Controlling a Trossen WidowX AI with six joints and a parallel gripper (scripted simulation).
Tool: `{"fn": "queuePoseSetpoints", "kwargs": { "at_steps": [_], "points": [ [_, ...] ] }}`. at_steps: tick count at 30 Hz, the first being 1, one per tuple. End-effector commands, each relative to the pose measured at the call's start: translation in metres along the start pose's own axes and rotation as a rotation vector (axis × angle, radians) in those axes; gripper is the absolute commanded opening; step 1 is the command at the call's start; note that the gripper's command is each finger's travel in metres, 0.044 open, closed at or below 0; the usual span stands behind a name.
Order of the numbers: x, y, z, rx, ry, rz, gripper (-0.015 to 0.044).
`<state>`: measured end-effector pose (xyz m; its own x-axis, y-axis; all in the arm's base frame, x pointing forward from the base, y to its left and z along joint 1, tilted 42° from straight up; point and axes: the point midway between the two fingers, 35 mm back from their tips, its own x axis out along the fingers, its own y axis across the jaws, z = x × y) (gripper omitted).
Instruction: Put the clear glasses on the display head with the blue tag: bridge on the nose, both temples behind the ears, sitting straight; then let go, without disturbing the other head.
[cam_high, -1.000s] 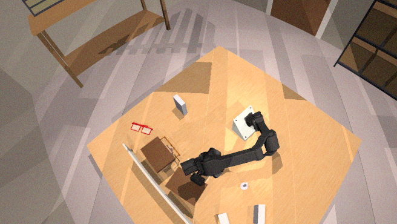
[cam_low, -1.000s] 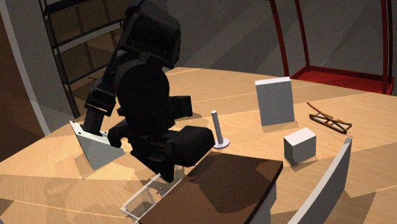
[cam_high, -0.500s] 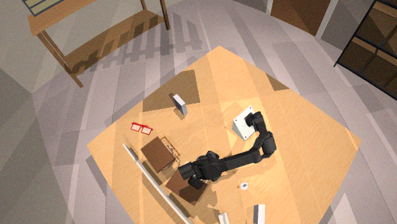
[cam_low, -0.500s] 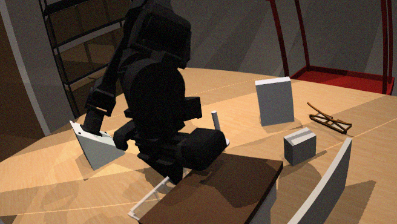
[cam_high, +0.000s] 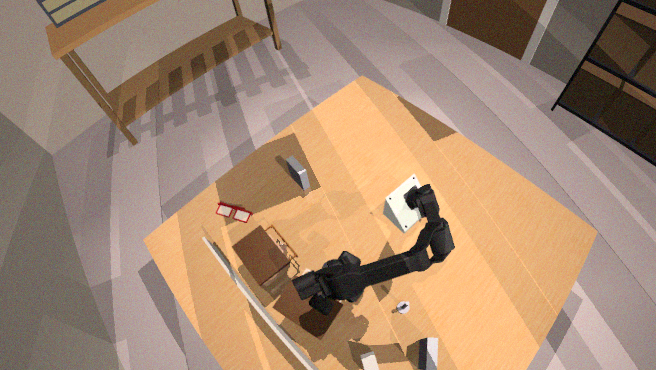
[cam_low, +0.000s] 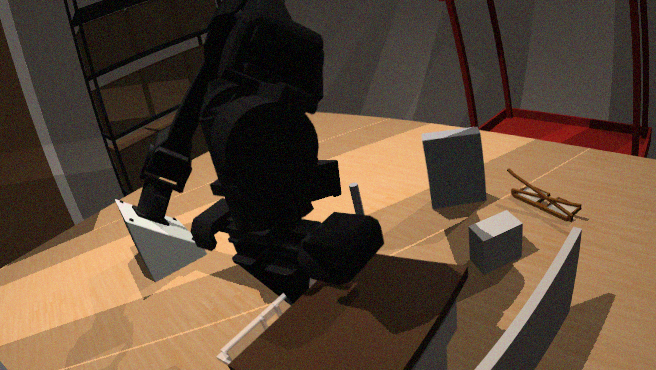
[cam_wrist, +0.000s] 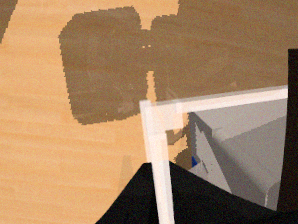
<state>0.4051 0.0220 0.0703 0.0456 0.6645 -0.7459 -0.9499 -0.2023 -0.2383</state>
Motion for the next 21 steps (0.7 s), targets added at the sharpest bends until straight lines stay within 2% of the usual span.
{"fn": "queuePoseSetpoints", "kwargs": {
  "at_steps": [1,21],
  "points": [
    [-0.0017,-0.0031,0.0008,-0.001,0.000,-0.006,0.0000],
    [0.0006,-0.0028,0.0009,-0.001,0.000,-0.006,0.0000]
  ]
}}
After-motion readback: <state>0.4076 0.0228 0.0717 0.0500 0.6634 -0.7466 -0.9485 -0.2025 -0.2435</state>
